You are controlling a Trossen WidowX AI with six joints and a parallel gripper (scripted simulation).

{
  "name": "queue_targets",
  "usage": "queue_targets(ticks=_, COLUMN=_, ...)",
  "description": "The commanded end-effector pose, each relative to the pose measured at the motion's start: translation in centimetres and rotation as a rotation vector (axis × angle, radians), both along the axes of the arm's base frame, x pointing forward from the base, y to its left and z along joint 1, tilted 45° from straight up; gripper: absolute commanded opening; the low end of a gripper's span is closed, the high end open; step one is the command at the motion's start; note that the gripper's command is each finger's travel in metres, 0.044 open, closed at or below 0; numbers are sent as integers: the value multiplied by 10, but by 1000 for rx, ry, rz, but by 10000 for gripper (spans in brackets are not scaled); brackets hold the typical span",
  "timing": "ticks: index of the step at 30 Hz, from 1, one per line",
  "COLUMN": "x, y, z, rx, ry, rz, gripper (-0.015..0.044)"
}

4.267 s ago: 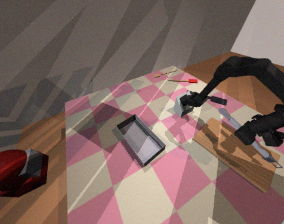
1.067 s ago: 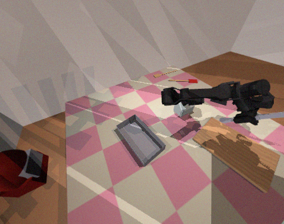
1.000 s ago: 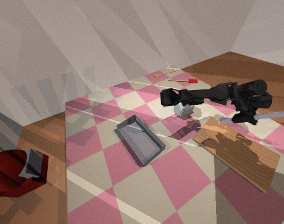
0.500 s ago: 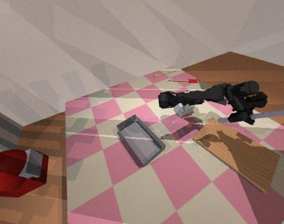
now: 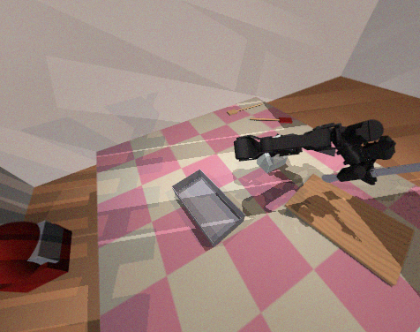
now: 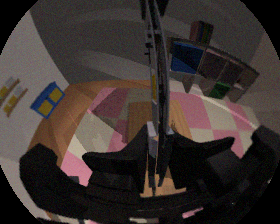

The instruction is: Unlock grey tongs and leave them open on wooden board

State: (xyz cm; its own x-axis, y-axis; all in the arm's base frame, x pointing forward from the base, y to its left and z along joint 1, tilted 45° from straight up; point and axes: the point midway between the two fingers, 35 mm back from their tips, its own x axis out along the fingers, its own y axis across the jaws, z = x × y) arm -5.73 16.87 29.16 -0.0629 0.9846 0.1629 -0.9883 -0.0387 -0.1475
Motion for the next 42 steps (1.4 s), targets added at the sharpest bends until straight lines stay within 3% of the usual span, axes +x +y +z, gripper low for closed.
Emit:
queue_targets(ticks=1, x=0, y=0, z=1, rx=2, ry=2, rz=-2, gripper=-150)
queue_targets(ticks=18, x=-6, y=4, z=9, rx=-33, ry=-30, rz=16, gripper=-150)
queue_targets(ticks=42, x=-22, y=24, z=28, rx=-334, ry=-119, rz=52, gripper=-150)
